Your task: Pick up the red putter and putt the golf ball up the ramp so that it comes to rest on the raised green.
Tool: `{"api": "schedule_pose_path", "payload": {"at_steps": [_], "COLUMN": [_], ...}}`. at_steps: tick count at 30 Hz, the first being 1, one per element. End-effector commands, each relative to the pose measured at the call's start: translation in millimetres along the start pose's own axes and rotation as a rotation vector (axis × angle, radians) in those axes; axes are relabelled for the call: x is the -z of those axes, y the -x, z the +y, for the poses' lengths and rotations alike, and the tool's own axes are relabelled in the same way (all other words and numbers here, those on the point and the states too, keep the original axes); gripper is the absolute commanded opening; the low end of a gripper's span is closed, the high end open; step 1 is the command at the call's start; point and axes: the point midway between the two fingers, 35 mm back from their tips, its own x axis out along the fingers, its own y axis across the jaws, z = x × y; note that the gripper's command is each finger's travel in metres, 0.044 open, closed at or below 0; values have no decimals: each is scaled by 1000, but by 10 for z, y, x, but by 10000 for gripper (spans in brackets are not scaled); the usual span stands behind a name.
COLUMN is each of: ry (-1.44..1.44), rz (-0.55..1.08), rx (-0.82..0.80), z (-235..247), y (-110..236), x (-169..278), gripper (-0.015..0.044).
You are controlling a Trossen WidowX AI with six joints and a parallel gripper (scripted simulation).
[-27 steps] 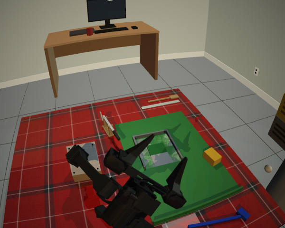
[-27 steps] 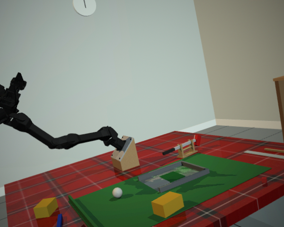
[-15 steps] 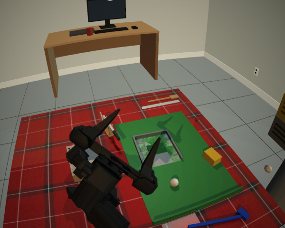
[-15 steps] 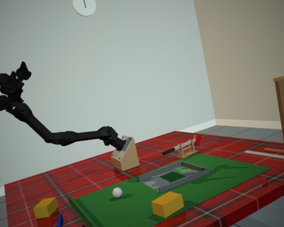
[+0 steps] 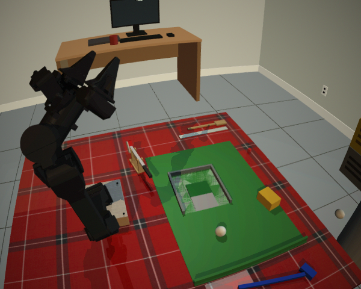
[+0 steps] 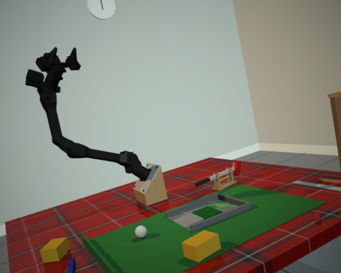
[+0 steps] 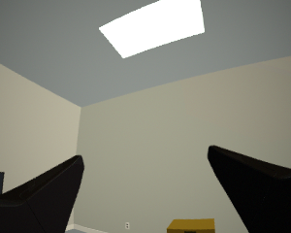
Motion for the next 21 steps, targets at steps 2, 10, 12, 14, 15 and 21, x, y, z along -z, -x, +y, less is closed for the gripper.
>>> {"api": "schedule_pose_path", "payload": {"at_steps": [2,10,12,14,15,21], "ry": [171,324,379,427,449,570], "rz": [87,239,292,343,369,549], "rx": [-66,-187,-229,-270,-292,-440], "z": [668,1483,1708,1902,1996,2504], "y": [-415,-974,-1115,-1230,-1282,-1499], "x": [184,788,1027,1270,1401,2319], "gripper": [440,440,440,440,440,440]}}
